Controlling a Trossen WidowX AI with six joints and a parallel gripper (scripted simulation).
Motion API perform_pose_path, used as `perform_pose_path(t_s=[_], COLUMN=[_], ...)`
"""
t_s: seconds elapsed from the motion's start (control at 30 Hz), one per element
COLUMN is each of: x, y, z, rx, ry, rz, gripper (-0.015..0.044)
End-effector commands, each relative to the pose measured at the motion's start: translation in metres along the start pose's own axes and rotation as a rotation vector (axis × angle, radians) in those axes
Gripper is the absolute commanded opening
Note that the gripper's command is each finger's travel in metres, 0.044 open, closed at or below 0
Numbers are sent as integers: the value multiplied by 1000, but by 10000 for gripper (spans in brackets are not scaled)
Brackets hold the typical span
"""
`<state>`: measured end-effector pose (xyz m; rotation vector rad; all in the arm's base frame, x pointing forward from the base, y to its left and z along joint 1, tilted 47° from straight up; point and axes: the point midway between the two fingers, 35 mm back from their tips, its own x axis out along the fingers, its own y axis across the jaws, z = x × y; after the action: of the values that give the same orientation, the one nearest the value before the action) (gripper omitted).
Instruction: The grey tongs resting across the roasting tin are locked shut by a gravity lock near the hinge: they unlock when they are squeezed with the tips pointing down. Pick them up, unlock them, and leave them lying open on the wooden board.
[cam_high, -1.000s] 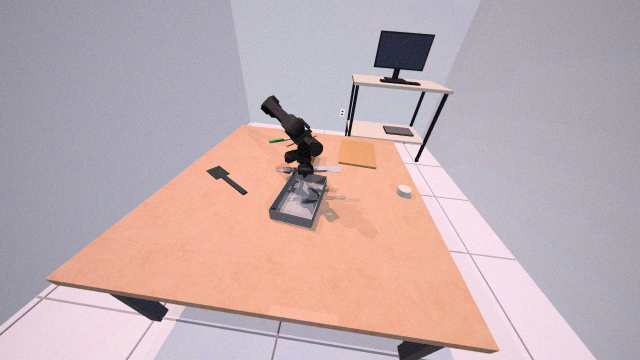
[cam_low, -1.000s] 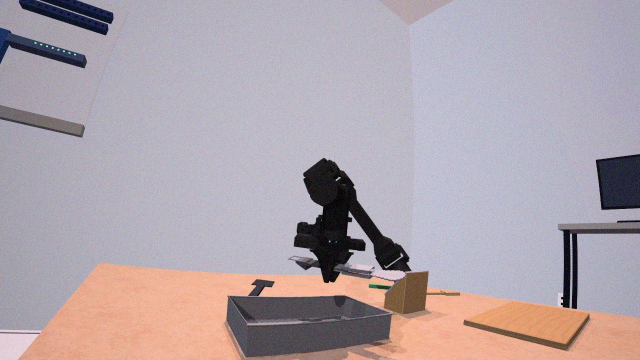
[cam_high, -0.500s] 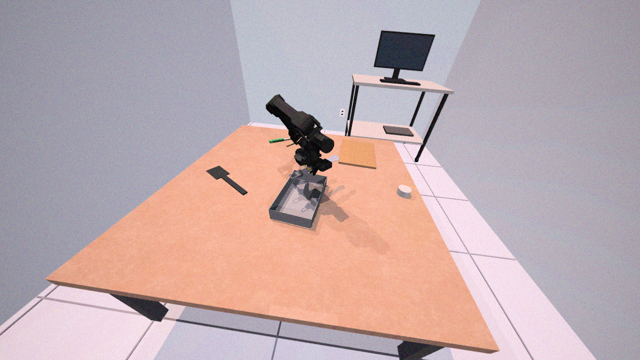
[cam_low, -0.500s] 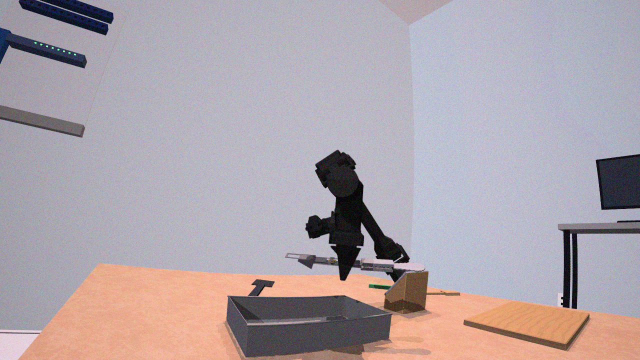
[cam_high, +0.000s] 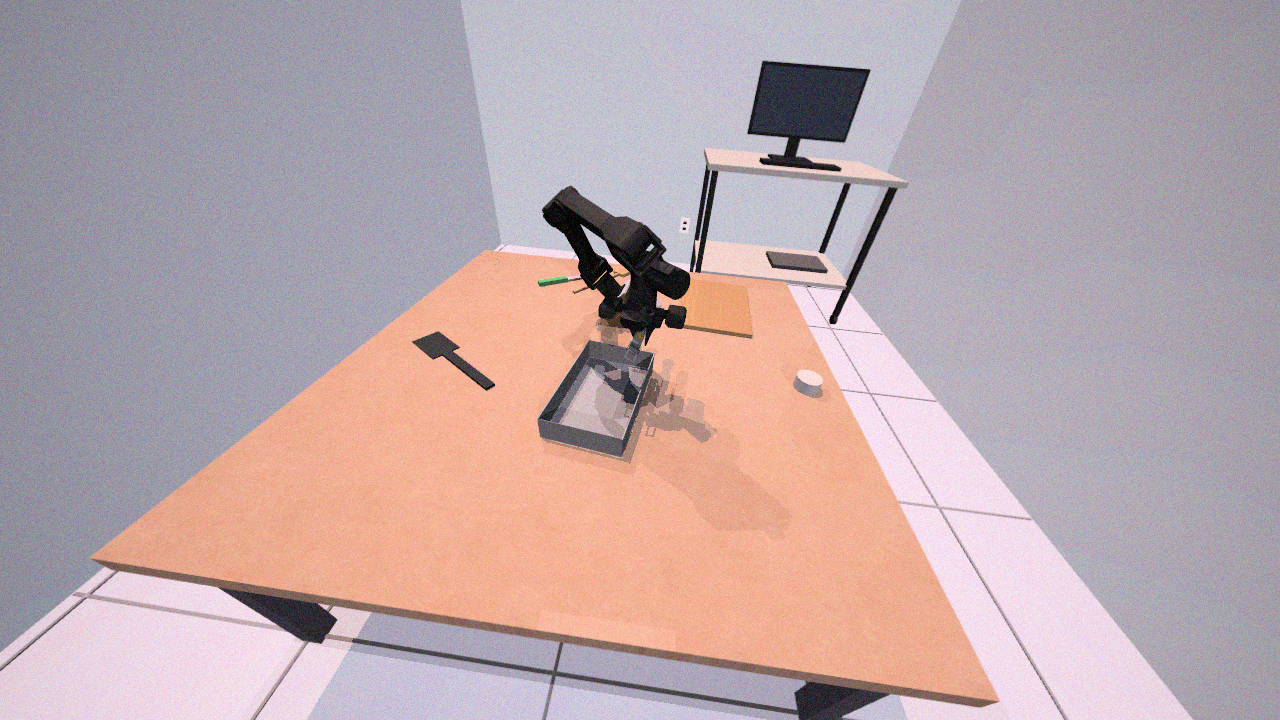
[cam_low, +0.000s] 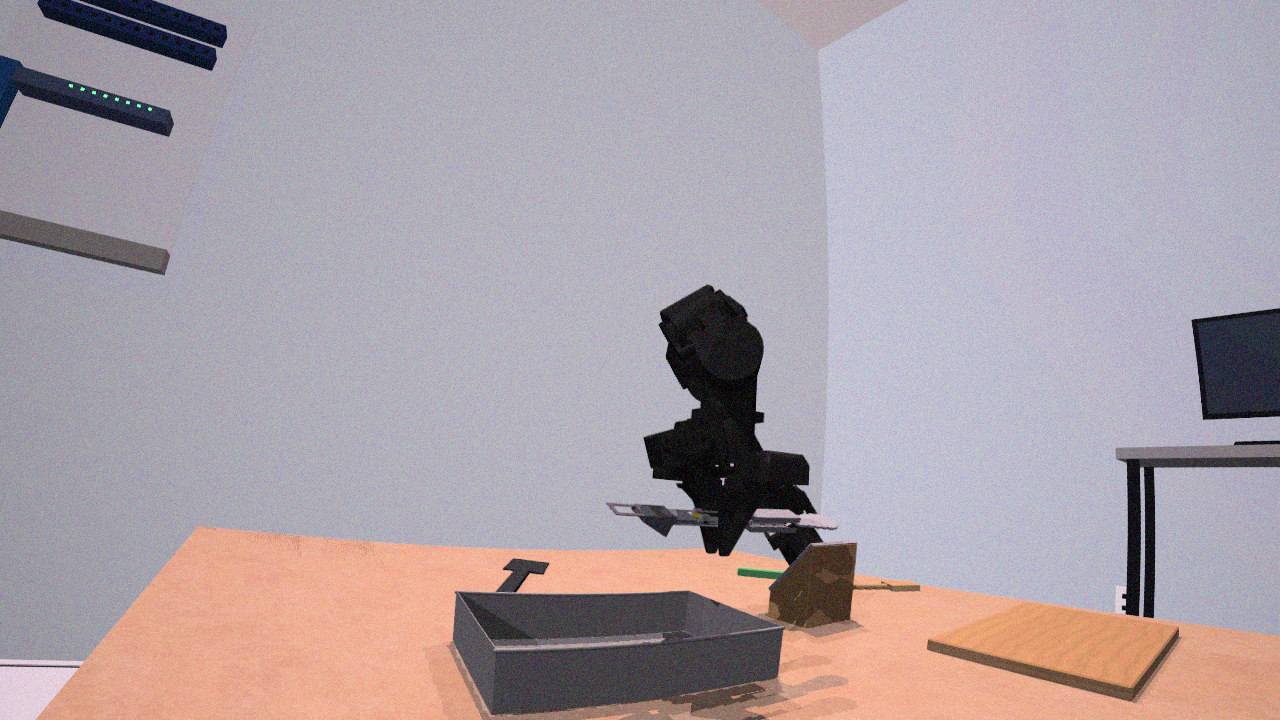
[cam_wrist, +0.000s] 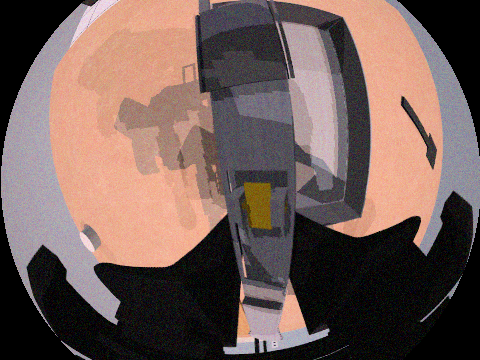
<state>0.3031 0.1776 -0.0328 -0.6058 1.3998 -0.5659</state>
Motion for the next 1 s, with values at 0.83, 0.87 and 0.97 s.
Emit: perform_pose_path(t_s=[0.83,0.87,0.97], x=[-17,-18,-19], y=[63,65,71], z=[-35,-36,-41], rx=[-1135,-1174,-1294], ry=[-6,-6,-7], rz=[22,22,23], gripper=[-150,-150,-150])
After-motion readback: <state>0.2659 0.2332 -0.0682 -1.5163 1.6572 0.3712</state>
